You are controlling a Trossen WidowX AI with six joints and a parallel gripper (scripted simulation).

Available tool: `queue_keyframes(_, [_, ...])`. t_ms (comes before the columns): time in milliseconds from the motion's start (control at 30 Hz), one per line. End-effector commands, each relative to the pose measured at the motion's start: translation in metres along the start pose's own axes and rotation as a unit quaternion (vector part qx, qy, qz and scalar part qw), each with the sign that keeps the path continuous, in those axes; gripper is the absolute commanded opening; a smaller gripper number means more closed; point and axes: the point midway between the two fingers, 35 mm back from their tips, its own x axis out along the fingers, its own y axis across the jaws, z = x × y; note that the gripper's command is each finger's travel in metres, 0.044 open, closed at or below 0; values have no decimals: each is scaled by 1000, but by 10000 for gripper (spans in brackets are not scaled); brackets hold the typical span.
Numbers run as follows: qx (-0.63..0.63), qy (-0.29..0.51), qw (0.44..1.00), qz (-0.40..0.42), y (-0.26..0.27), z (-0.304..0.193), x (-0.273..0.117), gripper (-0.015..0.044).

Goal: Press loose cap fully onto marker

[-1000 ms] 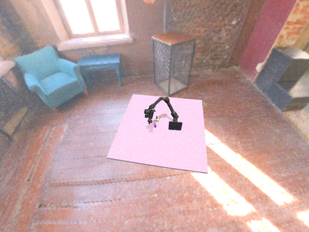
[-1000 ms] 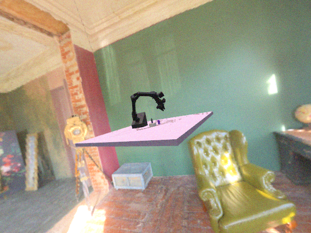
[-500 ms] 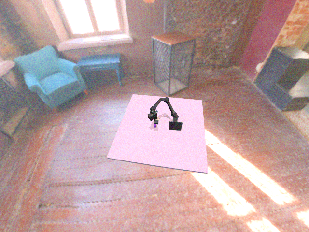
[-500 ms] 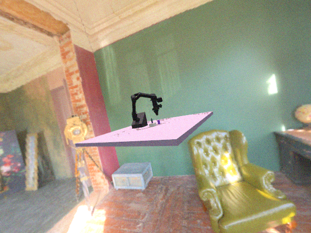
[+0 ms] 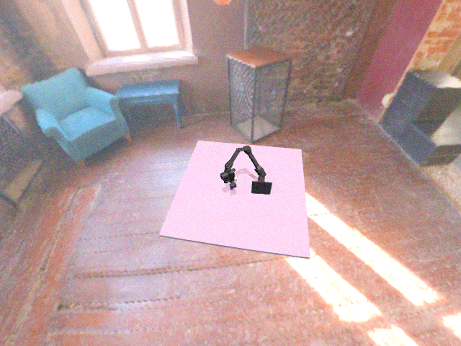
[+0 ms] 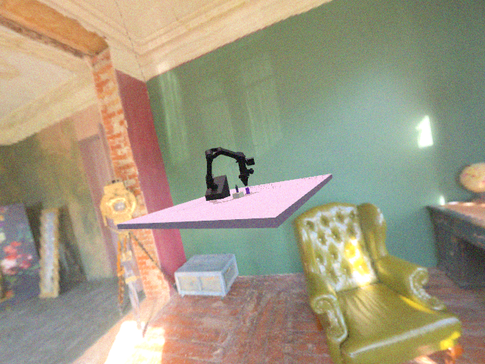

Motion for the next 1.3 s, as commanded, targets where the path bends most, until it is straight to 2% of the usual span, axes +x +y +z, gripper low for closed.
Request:
queue_keyframes(0, [-2, -1, 1000, -2, 0, 1, 7, 255])
queue_keyframes(1033, [-2, 0, 1000, -3, -1, 1, 54, 255])
queue_keyframes(1200, [-2, 0, 1000, -3, -1, 1, 54, 123])
queue_keyframes(1267, [-2, 0, 1000, -3, -1, 1, 54, 110])
